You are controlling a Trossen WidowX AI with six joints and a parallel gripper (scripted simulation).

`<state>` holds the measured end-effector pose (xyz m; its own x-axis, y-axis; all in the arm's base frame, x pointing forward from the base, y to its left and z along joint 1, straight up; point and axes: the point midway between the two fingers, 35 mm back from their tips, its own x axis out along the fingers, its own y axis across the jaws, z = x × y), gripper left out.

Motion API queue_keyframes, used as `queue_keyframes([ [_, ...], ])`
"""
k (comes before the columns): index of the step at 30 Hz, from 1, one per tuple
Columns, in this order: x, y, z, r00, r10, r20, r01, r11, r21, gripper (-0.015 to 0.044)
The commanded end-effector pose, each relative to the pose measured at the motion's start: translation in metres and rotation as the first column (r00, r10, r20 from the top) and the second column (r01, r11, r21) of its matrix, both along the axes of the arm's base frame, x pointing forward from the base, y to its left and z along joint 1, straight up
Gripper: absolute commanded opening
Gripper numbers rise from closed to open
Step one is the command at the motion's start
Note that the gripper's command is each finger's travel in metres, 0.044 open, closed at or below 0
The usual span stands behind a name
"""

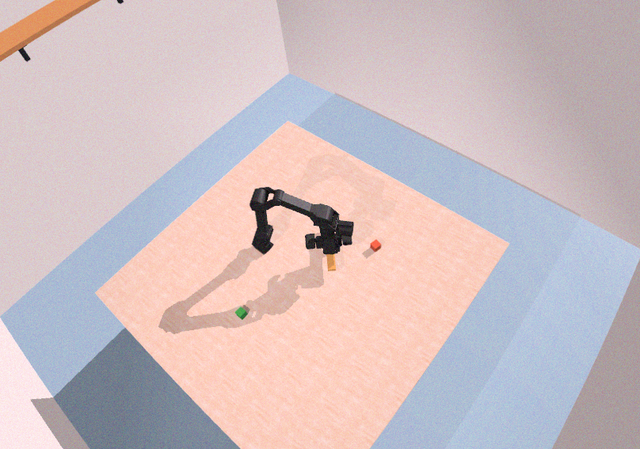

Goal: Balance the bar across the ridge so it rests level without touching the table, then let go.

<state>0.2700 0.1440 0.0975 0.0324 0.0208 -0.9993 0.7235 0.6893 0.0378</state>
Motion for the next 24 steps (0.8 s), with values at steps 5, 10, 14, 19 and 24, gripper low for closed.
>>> queue_keyframes([
  [5,0.0000,0.0000,0.0000,1.000,0.000,0.000,0.000,1.000,0.000,0.0000],
  [10,0.0000,0.0000,0.0000,1.000,0.000,0.000,0.000,1.000,0.000,0.0105],
  [14,0.0000,0.0000,0.0000,1.000,0.000,0.000,0.000,1.000,0.000,0.0167],
  [19,0.0000,0.0000,0.0000,1.000,0.000,0.000,0.000,1.000,0.000,0.0167],
  [24,0.0000,0.0000,0.0000,1.000,0.000,0.000,0.000,1.000,0.000,0.0167],
])
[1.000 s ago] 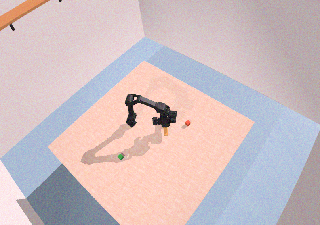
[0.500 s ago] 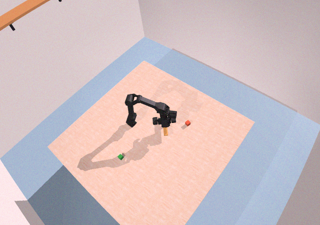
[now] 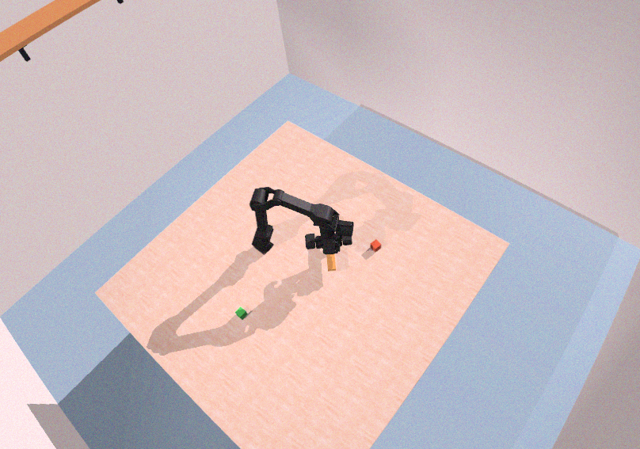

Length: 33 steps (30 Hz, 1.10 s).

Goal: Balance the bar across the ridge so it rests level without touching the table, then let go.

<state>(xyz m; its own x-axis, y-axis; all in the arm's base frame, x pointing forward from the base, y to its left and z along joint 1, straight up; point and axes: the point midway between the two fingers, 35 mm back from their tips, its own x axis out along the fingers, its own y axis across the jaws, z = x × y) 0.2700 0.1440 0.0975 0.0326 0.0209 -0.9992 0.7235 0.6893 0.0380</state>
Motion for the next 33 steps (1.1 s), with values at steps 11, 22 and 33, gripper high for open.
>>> queue_keyframes([
  [11,0.0000,0.0000,-0.0001,1.000,0.000,0.000,0.000,1.000,0.000,0.0169],
  [22,0.0000,0.0000,-0.0001,1.000,0.000,0.000,0.000,1.000,0.000,0.0171],
  [33,0.0000,0.0000,-0.0001,1.000,0.000,0.000,0.000,1.000,0.000,0.0185],
])
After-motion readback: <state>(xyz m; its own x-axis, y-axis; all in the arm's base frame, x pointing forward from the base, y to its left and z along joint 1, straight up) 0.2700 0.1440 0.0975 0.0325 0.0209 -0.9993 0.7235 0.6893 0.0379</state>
